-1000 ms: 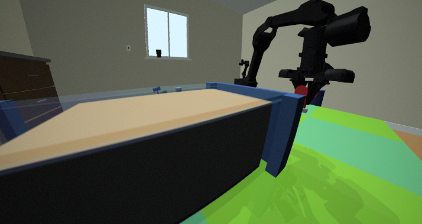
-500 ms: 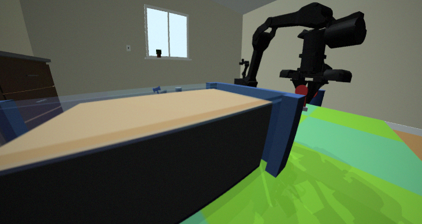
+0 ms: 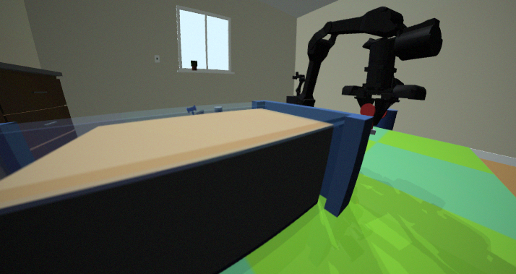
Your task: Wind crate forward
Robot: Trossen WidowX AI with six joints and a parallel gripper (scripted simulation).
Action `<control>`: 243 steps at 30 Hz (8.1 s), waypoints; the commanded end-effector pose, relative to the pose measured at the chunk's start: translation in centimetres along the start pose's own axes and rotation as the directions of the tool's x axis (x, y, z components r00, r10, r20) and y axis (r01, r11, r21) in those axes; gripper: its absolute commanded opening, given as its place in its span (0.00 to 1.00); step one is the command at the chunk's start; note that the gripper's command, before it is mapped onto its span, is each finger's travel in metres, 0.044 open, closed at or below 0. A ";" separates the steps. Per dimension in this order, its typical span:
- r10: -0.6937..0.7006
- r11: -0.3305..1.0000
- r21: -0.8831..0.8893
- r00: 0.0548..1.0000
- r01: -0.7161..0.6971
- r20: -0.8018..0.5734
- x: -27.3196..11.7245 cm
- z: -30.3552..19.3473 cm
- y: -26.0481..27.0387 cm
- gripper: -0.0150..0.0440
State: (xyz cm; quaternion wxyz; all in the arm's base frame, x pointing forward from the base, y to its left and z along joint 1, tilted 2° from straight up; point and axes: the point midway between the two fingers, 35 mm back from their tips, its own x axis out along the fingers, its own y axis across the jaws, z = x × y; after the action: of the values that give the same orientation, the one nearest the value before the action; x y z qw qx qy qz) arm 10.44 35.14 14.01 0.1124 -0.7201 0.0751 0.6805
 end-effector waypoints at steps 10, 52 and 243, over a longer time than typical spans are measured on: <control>0.031 0.999 -0.012 0.999 -0.031 0.024 0.0 1.9 2.3 0.25; 0.036 0.999 -0.013 0.999 -0.035 0.025 -0.1 2.9 7.1 0.25; 0.042 0.999 -0.013 0.999 -0.042 0.007 0.0 -14.8 13.2 0.25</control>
State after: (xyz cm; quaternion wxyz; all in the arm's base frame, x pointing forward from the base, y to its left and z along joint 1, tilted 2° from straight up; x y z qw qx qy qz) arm 19.98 17.66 13.74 0.0869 -0.7076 0.0935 0.6950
